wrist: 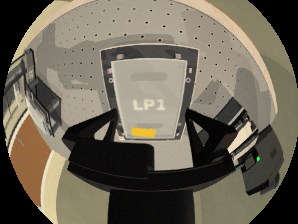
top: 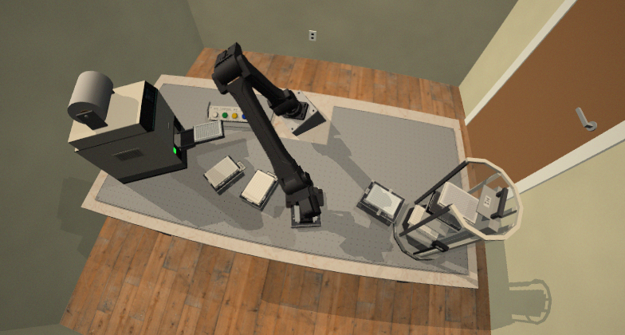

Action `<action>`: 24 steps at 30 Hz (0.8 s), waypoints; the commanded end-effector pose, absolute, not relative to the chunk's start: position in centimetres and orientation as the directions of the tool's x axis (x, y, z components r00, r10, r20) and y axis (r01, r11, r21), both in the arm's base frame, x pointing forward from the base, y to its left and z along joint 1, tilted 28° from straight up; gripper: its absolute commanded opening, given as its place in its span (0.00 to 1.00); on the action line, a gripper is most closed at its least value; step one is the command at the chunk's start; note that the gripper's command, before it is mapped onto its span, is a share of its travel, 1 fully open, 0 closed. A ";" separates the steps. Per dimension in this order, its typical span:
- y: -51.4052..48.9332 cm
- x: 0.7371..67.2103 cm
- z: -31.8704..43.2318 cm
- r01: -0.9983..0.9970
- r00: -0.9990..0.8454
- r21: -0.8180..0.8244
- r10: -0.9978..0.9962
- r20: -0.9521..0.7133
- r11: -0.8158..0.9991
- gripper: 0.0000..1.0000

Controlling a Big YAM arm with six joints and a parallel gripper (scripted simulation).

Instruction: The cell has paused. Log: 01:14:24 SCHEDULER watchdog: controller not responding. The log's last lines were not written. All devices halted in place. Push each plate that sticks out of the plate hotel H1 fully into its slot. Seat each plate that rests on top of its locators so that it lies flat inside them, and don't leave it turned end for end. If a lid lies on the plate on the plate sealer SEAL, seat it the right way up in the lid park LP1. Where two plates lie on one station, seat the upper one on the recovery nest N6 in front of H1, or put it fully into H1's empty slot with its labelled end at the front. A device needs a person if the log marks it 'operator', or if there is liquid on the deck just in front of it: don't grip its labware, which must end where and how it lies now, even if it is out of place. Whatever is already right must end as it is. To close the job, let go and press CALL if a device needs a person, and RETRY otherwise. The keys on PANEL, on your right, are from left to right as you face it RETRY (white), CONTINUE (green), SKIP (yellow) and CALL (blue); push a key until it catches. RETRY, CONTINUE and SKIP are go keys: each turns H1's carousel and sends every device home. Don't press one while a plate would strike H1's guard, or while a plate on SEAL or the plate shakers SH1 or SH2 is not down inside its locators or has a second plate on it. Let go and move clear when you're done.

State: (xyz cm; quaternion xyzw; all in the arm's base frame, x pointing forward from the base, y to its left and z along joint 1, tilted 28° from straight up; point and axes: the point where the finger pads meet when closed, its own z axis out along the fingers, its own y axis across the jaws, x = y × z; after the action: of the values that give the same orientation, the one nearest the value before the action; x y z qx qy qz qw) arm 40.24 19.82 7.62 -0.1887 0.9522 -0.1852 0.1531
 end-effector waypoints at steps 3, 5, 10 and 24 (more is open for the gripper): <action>22.1 41.0 11.3 -0.291 -0.864 -0.391 -0.415 -0.284 0.873 1.00; 22.2 40.8 11.3 -0.294 -0.867 -0.395 -0.417 -0.274 0.870 1.00; 22.6 40.3 13.0 -0.290 -0.864 -0.391 -0.415 -0.285 0.873 1.00; 21.9 39.7 12.2 -0.296 -0.874 -0.401 -0.416 -0.253 0.867 1.00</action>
State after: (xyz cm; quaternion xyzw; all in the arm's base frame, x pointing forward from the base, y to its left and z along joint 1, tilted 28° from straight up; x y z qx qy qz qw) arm 39.16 21.23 11.18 -0.1895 0.9518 -0.1815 0.1590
